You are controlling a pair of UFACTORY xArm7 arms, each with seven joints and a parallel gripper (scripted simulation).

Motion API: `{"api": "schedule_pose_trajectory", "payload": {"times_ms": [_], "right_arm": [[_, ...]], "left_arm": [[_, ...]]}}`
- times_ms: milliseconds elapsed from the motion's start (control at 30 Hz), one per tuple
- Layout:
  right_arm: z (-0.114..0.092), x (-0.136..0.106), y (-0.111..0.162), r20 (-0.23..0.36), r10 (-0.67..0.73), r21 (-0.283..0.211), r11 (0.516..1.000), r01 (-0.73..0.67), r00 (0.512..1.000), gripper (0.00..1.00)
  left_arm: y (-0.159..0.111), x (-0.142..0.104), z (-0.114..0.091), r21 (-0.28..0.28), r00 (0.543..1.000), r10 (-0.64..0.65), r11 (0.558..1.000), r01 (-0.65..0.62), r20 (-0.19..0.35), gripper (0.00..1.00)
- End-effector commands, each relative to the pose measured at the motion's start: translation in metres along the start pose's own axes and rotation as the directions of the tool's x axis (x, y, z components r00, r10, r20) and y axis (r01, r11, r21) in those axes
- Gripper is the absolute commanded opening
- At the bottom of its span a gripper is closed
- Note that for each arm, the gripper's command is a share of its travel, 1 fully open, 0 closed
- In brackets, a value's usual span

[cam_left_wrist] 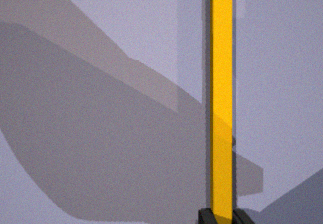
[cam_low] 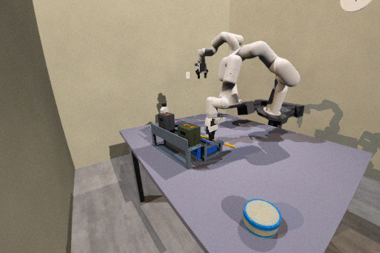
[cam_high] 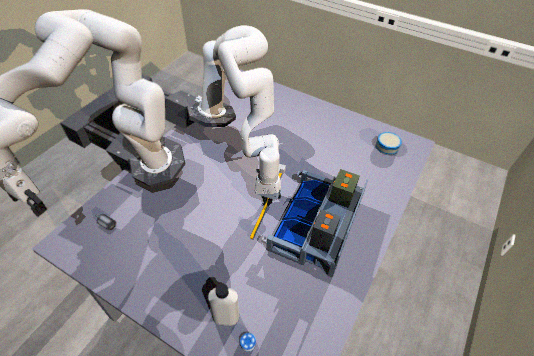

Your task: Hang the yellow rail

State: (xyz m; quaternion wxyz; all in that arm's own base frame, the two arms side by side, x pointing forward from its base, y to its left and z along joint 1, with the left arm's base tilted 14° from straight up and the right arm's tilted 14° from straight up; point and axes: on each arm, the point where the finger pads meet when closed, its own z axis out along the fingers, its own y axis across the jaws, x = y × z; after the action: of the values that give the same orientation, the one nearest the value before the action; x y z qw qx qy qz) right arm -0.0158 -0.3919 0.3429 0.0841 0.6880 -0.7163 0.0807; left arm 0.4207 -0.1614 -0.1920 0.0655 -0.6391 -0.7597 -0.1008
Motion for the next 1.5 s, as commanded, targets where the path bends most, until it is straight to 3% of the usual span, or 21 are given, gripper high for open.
{"api": "schedule_pose_trajectory", "payload": {"times_ms": [0, 967, 1467], "right_arm": [[-0.002, 0.001, 0.000, -0.004, 0.000, 0.000, 1.000, 0.000, 1.000, 1.00], [-0.002, 0.001, 0.000, -0.004, 0.000, 0.000, 1.000, 0.000, 1.000, 1.00], [-0.002, 0.001, 0.000, -0.004, 0.000, 0.000, 1.000, 0.000, 1.000, 1.00]], "left_arm": [[0.001, -0.002, -0.002, -0.003, 1.000, 0.000, 1.000, 0.000, 0.003, 0.00], [0.001, -0.002, -0.002, -0.003, 1.000, 0.000, 1.000, 0.000, 0.003, 0.00], [0.001, -0.002, -0.021, -0.003, 1.000, 0.000, 1.000, 0.000, 0.003, 0.00]]}}
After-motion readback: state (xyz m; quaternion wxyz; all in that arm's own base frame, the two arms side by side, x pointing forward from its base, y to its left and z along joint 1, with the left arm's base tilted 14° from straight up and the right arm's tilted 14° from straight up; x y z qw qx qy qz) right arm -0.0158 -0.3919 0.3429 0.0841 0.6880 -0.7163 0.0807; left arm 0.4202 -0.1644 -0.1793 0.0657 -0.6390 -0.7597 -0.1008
